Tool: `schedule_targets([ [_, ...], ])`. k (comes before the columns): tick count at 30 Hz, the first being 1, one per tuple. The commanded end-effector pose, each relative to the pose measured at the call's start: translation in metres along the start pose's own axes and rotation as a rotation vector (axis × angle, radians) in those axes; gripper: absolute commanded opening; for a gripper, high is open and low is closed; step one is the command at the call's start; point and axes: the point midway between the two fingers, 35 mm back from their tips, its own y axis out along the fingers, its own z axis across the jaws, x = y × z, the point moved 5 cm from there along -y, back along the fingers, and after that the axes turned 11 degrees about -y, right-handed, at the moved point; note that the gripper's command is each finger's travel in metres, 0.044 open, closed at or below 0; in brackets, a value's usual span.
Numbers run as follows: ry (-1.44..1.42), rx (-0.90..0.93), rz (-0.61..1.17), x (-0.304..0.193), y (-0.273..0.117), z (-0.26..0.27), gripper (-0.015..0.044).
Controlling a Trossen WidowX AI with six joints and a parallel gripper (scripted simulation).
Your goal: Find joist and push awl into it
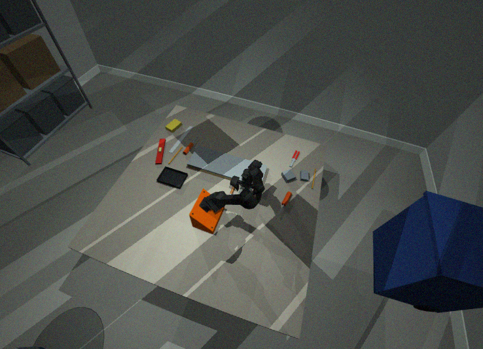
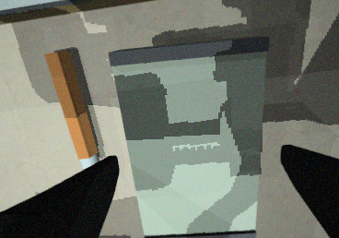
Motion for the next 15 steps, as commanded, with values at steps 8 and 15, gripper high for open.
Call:
schedule_targets([
  [8,-0.011,0.005,0.007,-0.0011,0.0163,0.0019,0.0414],
  [15,-0.011,0.005,0.007,-0.0011,0.0163,0.0019,0.0348],
])
